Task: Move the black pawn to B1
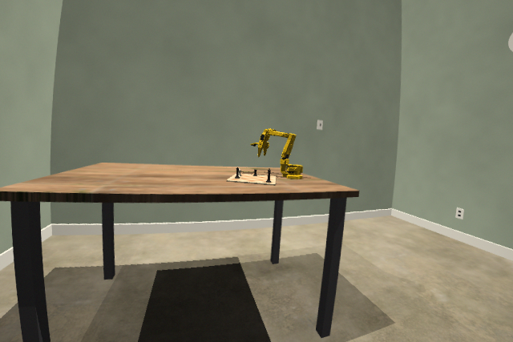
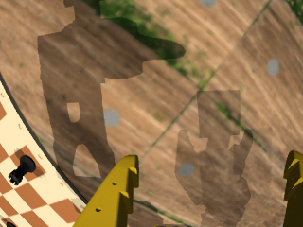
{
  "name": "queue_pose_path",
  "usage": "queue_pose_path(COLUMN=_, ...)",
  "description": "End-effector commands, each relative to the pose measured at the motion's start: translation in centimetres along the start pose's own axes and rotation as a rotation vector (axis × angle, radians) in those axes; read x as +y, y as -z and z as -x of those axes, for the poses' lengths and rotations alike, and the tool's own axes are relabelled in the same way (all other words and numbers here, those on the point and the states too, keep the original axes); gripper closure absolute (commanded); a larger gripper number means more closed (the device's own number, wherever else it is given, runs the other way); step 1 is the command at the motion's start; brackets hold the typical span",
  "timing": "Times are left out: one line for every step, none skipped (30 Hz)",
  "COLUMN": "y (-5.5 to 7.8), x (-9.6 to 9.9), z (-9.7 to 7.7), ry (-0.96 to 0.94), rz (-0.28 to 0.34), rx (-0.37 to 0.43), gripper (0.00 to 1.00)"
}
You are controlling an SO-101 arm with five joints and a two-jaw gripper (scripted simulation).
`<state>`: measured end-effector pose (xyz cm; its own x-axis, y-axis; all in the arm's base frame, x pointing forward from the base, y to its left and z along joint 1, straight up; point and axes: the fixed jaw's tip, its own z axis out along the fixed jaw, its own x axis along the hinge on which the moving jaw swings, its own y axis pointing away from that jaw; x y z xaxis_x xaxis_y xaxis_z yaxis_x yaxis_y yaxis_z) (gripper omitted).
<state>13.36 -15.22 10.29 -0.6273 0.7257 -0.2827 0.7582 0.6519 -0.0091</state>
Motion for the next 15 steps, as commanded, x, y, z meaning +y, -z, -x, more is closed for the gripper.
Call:
queue_pose_path(y=0.15, x=-0.14, z=-0.18, ry=0.002, rz=-0.001, rx=0.002, gripper=0.60)
queue_pose_path(y=0.15, x=-0.14, z=-0.18, ry=0.002, rz=-0.001, rx=0.002, gripper=0.60)
queue_pose_path(y=0.15, x=-0.14, z=-0.18, ry=0.002, rz=-0.001, rx=0.002, gripper=0.60)
queue_pose_path(y=0.15, x=-0.14, z=-0.18, ry=0.002, rz=-0.001, rx=0.002, gripper=0.60)
queue_pose_path(y=0.15, x=-0.14, z=-0.18, ry=0.002, rz=-0.001, rx=0.002, gripper=0.60)
queue_pose_path(y=0.15, x=-0.14, z=-0.18, ry=0.002, rz=-0.001, rx=0.002, gripper=0.60)
queue_pose_path(y=0.15, x=-0.14, z=-0.18, ry=0.002, rz=-0.001, rx=0.002, gripper=0.60)
queue_pose_path(y=0.15, x=-0.14, z=-0.18, ry=0.002, rz=-0.001, rx=0.002, gripper=0.60)
queue_pose_path(y=0.15, x=-0.14, z=-0.18, ry=0.002, rz=-0.001, rx=0.002, gripper=0.60)
queue_pose_path(y=0.15, x=-0.14, z=-0.18, ry=0.002, rz=-0.001, rx=0.002, gripper=0.60)
queue_pose_path(y=0.15, x=-0.14, z=-0.18, ry=0.002, rz=-0.001, rx=0.002, gripper=0.60)
queue_pose_path(y=0.15, x=-0.14, z=-0.18, ry=0.002, rz=-0.001, rx=0.002, gripper=0.60)
queue_pose_path(y=0.15, x=-0.14, z=-0.18, ry=0.002, rz=-0.001, rx=0.002, gripper=0.60)
queue_pose_path(y=0.15, x=-0.14, z=-0.18, ry=0.002, rz=-0.001, rx=0.002, gripper=0.60)
queue_pose_path(y=0.15, x=-0.14, z=-0.18, ry=0.002, rz=-0.001, rx=0.002, gripper=0.60)
